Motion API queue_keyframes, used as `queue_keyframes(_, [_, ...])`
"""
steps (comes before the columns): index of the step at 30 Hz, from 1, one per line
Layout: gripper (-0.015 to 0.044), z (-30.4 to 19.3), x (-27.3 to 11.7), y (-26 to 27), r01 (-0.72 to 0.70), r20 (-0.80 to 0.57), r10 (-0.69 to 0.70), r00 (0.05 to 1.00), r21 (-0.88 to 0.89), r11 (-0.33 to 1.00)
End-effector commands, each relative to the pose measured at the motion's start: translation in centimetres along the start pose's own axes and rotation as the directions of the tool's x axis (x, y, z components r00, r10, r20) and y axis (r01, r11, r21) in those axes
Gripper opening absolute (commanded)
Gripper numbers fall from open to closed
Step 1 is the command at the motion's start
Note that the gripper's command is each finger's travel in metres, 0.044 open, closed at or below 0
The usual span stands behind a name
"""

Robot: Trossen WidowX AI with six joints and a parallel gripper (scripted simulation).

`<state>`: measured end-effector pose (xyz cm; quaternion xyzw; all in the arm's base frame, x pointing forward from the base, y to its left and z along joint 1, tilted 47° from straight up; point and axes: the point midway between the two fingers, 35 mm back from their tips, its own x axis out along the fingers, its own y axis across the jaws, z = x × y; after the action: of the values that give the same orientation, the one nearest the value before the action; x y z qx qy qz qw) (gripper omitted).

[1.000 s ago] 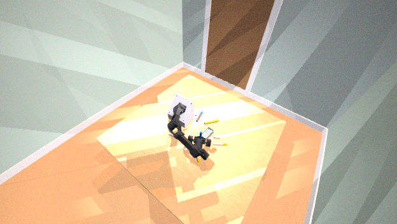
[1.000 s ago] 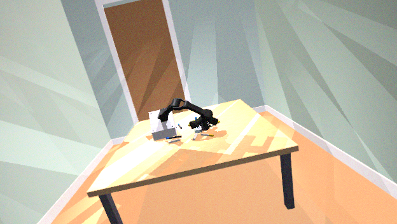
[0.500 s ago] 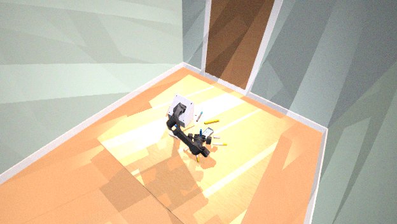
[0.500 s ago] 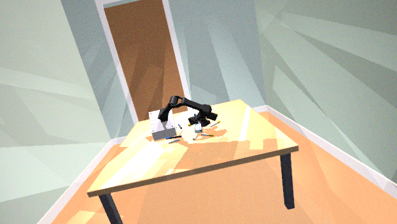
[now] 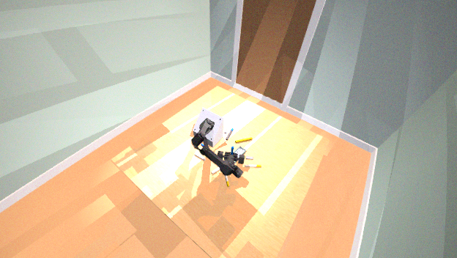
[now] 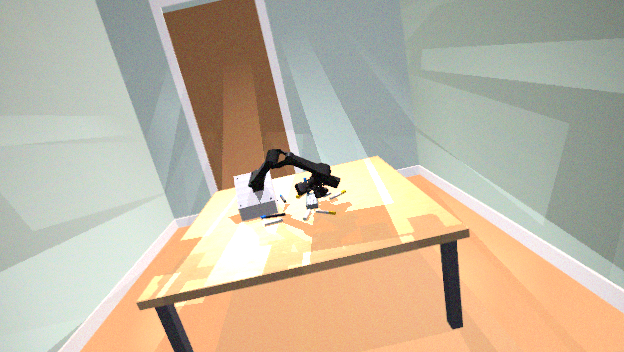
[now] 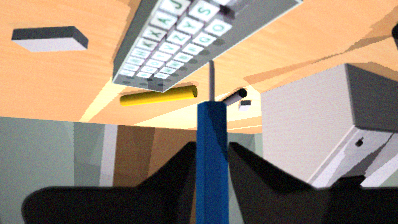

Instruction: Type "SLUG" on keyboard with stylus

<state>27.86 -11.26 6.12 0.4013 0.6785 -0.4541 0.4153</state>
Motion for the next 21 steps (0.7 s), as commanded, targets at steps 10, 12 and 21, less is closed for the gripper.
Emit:
queue_keyframes(10, [0.0,-0.9,2.5,0.4,-0.001,-0.008,0.001,1.0,0.002,1.0])
queue_keyframes(12, [0.0,-0.2,2.9,0.3,0.0,-0.008,0.0,1.0,0.002,1.0])
queue_keyframes(21, [0.0081,0.1,3.1,0.4,0.0,-0.007,0.0,1.0,0.002,1.0])
